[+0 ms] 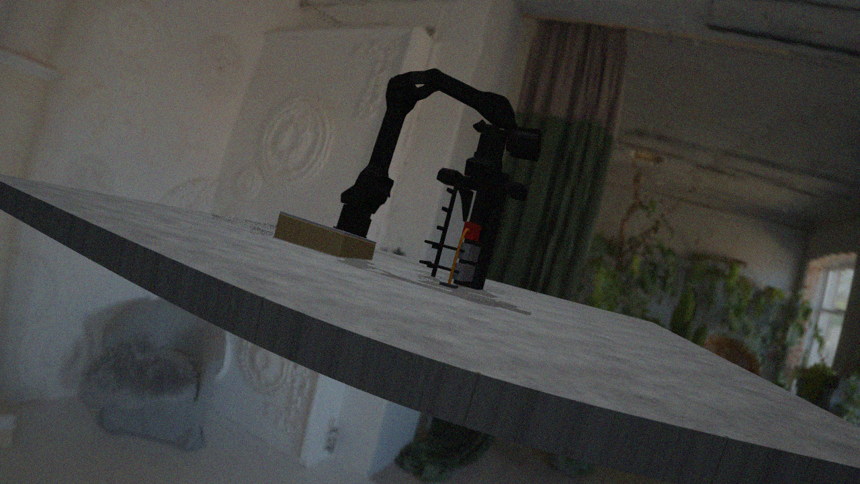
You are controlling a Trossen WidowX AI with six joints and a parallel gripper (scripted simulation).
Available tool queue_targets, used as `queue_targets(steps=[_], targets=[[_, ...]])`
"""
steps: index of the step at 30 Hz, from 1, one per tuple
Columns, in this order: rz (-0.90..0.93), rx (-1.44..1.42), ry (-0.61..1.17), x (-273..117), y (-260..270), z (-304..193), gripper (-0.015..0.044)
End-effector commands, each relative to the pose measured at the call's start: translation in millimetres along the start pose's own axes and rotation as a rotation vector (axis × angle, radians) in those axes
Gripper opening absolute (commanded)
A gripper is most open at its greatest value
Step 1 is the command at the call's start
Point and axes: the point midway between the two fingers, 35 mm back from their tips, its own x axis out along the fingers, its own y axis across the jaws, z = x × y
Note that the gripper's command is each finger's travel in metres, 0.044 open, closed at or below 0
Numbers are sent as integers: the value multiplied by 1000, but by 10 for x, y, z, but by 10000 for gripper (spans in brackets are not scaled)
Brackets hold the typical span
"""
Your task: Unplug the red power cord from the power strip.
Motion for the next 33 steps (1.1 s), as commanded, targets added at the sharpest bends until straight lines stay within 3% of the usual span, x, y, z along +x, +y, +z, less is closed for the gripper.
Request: queue_targets(steps=[1,8,12,20,33], targets=[[-3,6,-3,52,-7,1,160],[-3,6,-3,110,-8,-1,160],[-1,0,0,87,-1,-5,55],[-1,0,0,87,-1,-5,2],[-1,1,-3,87,16,163,0]])
